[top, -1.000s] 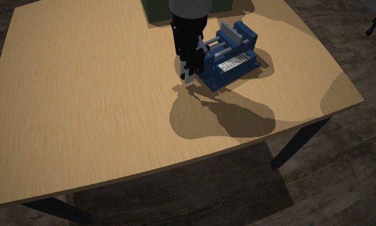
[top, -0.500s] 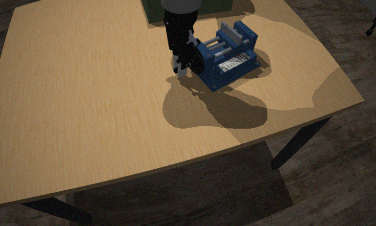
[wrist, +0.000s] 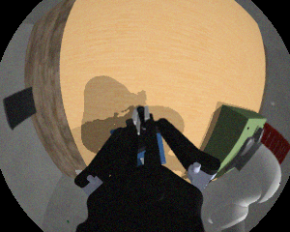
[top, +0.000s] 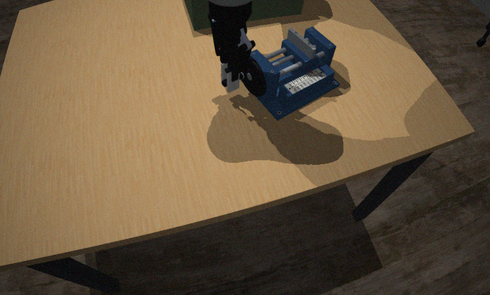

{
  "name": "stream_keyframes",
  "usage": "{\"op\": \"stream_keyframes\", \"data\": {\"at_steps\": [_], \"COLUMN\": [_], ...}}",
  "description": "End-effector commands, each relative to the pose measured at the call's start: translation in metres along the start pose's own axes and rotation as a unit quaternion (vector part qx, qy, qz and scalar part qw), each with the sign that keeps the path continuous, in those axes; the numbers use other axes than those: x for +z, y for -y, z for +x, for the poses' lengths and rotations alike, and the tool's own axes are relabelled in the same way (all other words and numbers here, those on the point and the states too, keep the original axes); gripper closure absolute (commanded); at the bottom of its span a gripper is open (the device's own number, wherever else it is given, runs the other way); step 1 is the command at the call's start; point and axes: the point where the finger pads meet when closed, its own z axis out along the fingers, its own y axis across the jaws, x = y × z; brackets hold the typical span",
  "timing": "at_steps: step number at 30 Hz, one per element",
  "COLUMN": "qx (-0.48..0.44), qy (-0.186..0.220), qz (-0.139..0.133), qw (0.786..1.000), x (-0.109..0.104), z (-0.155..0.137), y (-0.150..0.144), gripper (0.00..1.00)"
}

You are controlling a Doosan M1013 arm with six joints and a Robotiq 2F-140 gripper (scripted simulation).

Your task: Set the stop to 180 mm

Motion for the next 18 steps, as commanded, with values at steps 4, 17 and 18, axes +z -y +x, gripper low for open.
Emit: {"op": "stream_keyframes", "data": {"at_steps": [4,17,18], "qx": [0.000,0.000,0.000], "qy": [0.000,0.000,0.000], "qz": [0.000,0.000,0.000], "qw": [1.000,1.000,1.000], "x": [-0.007,-0.021,-0.023], "z": [0.000,0.000,0.000], "y": [-0.004,-0.007,-0.007], "gripper": [0.96,0.96,0.96]}}
